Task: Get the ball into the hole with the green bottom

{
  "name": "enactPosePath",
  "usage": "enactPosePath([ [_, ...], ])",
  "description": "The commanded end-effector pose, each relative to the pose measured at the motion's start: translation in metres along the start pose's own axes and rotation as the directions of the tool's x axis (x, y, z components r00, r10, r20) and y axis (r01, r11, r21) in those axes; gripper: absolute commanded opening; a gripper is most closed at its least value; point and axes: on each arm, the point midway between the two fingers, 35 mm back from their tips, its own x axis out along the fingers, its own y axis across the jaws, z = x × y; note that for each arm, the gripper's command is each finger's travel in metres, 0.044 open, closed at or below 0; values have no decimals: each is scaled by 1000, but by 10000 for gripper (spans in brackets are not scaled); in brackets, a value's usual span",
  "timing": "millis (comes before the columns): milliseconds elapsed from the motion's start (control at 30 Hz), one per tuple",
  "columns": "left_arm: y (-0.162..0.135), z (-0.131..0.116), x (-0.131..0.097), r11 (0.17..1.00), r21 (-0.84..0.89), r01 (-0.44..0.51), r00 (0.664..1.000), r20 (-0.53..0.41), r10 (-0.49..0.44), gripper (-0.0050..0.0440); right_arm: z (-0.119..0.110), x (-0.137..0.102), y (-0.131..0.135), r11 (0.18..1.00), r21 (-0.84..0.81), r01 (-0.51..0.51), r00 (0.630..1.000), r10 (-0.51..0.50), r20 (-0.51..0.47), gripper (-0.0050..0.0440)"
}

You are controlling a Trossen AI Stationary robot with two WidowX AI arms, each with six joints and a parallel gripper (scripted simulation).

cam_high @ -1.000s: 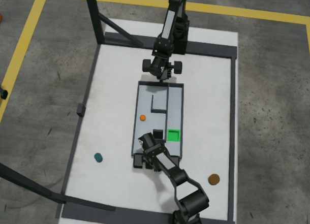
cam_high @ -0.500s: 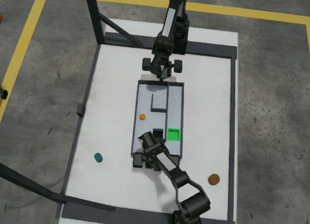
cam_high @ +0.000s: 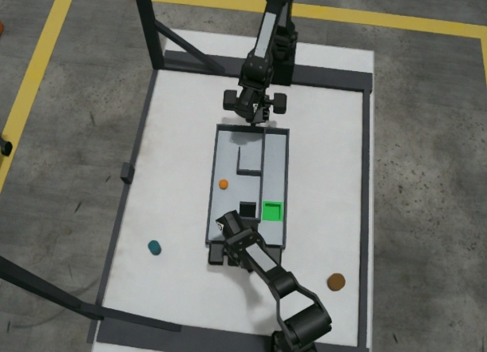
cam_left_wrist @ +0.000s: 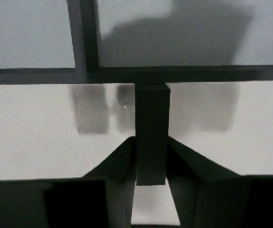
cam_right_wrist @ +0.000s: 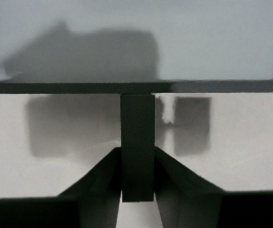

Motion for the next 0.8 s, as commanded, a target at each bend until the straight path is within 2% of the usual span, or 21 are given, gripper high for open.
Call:
enactPosePath([
  [0, -3, 4, -4, 1000, 1, -2, 998, 60, 2, -50, 11, -11, 5, 1000, -4, -11, 1000, 11, 6, -50],
  [33, -2, 3, -3, 1000, 2, 10, 998, 66, -10, -50, 14, -16, 5, 999, 0, -32, 999, 32, 12, -50],
  [67, -2, 8, -12, 1000, 3, 31, 999, 43, -31, -50, 3, -5, 1, 1000, -1, -30, 999, 30, 23, -50],
  [100, -1, 4, -4, 1000, 1, 29, 998, 58, -29, -50, 13, -15, 4, 999, 0, -42, 999, 42, 18, -50],
  [167, -3, 2, 0, 1000, -1, -4, 997, 80, 4, -50, 14, -15, 5, 1000, -4, -7, 1000, 7, -12, -50],
  [233, -2, 1, 4, 1000, 5, 30, 995, 91, -31, -50, 16, -20, 4, 999, 1, -41, 999, 41, -22, -50],
  [300, -4, 2, 6, 1000, -2, -15, 994, 110, 15, -50, 16, -21, 7, 1000, -4, 11, 999, -11, -34, -50],
  [367, -2, 0, 10, 1000, 5, 23, 993, 118, -23, -50, 18, -25, 4, 999, 0, -32, 998, 32, -51, -50],
  [467, -4, 4, 4, 1000, 1, 4, 994, 112, -4, -50, 13, -19, 4, 1000, -4, -7, 999, 7, -44, -50],
  [500, -5, 6, 2, 1000, 0, -23, 997, 80, 23, -50, 6, -11, 2, 1000, -7, 27, 999, -27, -30, -50],
  [567, -3, 7, 0, 1000, 2, 24, 998, 66, -24, -50, 5, -13, 1, 1000, 1, -25, 1000, 25, -14, -50],
  [633, -5, 8, -4, 1000, 0, -15, 998, 55, 15, -50, 6, -10, 3, 1000, -4, 13, 1000, -13, 8, -50],
  [733, -2, 8, -8, 999, 3, 32, 999, 33, -32, -50, 2, -5, 0, 999, 0, -35, 999, 35, 18, -50],
  [767, -3, 9, -10, 1000, 2, 9, 1000, 26, -9, -50, 4, -5, 2, 1000, 0, -10, 999, 10, 35, -50],
])
